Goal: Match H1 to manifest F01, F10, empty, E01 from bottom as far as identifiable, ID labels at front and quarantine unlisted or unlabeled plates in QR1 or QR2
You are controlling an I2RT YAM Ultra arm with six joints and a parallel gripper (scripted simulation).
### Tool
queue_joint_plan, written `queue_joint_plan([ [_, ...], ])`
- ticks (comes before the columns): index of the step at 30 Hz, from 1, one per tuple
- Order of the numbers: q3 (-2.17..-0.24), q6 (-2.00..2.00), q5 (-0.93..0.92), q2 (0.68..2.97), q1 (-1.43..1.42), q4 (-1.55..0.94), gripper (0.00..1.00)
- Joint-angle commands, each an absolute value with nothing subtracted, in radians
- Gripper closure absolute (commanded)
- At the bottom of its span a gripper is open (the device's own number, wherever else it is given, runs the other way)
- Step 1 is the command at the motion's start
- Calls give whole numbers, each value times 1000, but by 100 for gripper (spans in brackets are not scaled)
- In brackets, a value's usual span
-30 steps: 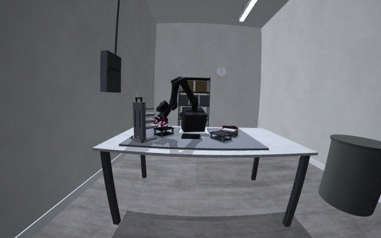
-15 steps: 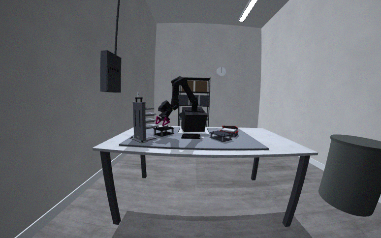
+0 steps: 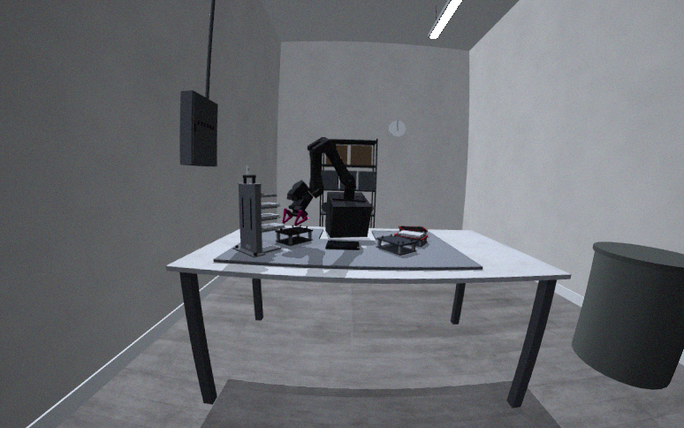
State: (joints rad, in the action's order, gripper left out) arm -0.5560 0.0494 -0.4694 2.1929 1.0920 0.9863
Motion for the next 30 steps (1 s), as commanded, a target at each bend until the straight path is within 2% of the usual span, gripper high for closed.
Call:
queue_joint_plan([
  [1, -543, 54, -478, 2186, 1102, 1009, 0],
  [7, -507, 64, -489, 2187, 1116, 1042, 0],
  [8, -500, 65, -490, 2199, 1118, 1060, 100],
  [30, -495, 66, -491, 2210, 1119, 1077, 100],
])
